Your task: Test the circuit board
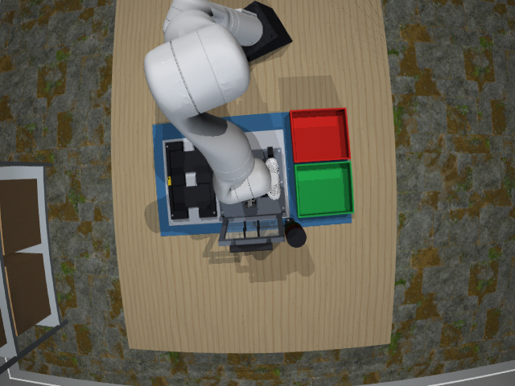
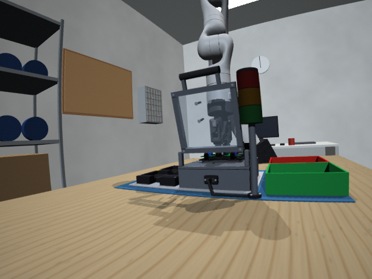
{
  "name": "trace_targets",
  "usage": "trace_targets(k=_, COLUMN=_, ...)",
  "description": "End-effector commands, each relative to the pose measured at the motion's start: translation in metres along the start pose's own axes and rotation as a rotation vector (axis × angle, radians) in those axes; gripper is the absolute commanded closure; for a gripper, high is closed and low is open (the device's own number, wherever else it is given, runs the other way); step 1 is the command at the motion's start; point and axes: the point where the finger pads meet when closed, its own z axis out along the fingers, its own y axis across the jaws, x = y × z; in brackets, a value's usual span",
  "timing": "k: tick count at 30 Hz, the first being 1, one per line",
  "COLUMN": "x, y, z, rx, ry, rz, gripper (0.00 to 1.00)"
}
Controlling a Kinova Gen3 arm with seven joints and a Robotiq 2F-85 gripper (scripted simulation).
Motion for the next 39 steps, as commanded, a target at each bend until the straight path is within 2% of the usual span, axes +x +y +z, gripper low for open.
trace_targets(k=1, x=0.0003, y=0.0014, z=-0.0005, rx=-0.003, ry=0.001, rz=0.000, gripper=0.23)
trace_targets(k=26, x=0.0003, y=0.0014, z=0.0027, rx=-0.003, ry=0.001, rz=0.000, gripper=0.23)
trace_targets(k=27, x=0.0003, y=0.0014, z=0.0027, rx=-0.003, ry=0.001, rz=0.000, gripper=0.00)
trace_targets(k=39, x=0.0003, y=0.0014, z=0.0027, rx=-0.003, ry=0.001, rz=0.000, gripper=0.00)
